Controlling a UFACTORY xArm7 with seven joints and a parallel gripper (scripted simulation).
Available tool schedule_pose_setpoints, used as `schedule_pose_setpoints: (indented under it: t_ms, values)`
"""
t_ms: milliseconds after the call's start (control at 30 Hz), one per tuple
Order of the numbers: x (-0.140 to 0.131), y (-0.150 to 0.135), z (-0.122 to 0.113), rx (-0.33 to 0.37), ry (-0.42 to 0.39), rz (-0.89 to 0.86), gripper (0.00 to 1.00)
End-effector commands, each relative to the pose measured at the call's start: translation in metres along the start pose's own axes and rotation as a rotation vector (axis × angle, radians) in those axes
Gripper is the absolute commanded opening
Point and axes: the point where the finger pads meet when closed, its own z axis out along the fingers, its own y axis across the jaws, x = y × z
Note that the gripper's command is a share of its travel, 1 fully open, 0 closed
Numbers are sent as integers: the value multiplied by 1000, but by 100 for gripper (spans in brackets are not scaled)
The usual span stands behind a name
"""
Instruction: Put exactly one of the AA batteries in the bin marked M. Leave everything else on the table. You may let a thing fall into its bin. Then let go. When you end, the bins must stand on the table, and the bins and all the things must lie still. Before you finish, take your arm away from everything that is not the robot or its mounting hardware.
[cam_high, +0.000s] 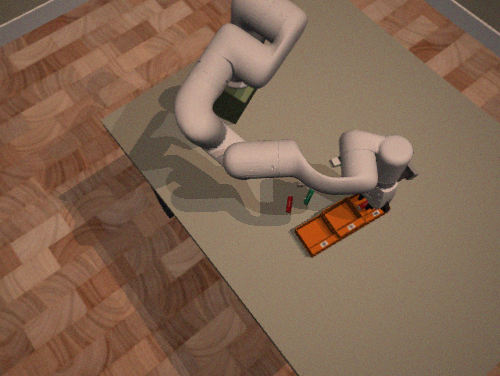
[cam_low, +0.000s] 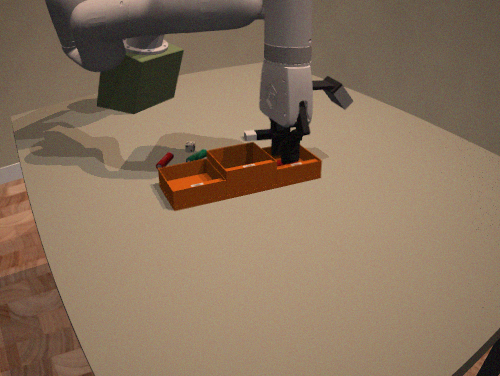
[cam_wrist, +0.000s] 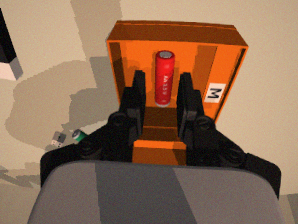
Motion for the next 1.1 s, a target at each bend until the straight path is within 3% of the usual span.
schedule_pose_setpoints:
  t_ms: [0,500,667,1067]
  values:
    - [0,1,-7,-3,1,0,28]
    - [0,1,-24,-3,1,0,28]
    - [0,1,-48,-3,1,0,28]
    - [0,1,-48,-3,1,0,28]
